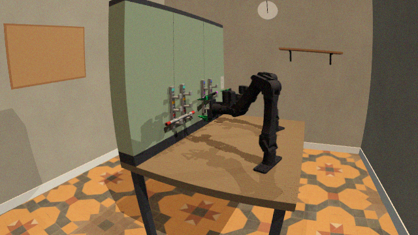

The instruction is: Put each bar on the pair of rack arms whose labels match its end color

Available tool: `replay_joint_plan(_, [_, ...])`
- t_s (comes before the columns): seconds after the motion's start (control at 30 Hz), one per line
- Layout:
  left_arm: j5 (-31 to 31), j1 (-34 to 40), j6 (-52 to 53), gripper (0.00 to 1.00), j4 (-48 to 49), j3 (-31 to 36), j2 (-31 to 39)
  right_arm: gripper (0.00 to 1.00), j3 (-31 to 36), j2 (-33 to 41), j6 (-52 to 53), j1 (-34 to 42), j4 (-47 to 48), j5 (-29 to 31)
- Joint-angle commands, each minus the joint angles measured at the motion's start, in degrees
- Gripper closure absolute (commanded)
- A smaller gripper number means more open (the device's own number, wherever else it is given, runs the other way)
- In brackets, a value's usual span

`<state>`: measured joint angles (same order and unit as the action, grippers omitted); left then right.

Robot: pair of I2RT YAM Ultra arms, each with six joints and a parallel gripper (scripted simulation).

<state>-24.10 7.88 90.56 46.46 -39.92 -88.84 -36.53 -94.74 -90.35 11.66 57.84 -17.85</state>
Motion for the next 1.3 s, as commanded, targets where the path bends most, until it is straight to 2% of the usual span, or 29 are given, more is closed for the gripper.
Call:
replay_joint_plan(0.0, [0.43, -0.51, -0.55, 0.0, 1.09, 0.27, 1.66, 0.0, 0.76, 3.08, 0.39, -0.78, -1.83, -0.81])
replay_joint_plan(0.83, [0.43, -0.51, -0.55, 0.0, 1.09, 0.27, 1.66, 0.0, 3.1, 12.37, 0.41, -2.53, -8.77, -2.56])
replay_joint_plan(1.27, [0.43, -0.51, -0.55, 0.0, 1.09, 0.27, 1.66, 0.0, 5.74, 16.19, 0.36, 1.59, -10.01, 1.46])
